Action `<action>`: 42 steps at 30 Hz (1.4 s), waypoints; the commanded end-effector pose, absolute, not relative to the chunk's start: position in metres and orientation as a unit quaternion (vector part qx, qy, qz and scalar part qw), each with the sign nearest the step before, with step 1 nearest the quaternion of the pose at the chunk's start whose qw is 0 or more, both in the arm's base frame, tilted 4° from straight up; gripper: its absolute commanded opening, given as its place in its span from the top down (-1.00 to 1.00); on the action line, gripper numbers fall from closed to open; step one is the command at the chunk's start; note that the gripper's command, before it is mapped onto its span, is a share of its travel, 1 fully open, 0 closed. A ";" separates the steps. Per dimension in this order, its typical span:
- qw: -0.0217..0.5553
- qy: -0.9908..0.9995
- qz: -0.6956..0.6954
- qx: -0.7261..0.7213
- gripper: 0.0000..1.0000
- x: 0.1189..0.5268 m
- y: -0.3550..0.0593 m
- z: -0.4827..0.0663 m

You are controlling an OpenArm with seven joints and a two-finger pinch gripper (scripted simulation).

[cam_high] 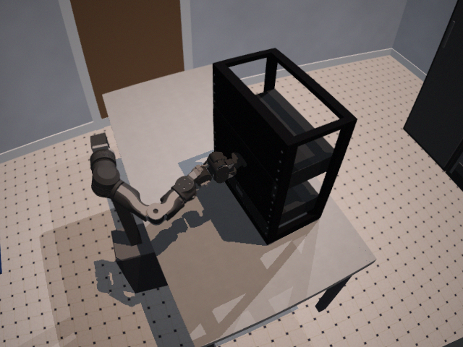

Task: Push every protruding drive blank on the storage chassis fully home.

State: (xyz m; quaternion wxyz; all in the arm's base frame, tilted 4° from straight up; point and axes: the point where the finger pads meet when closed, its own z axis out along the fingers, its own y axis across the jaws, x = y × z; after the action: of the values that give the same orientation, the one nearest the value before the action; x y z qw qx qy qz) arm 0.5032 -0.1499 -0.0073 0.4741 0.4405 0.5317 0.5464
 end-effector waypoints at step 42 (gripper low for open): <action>0.475 0.532 0.547 0.439 1.00 0.512 -0.148 -0.004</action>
State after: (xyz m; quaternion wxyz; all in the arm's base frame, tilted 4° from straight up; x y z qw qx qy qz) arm 0.5119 -0.1490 -0.0081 0.4735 0.4426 0.5319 0.5449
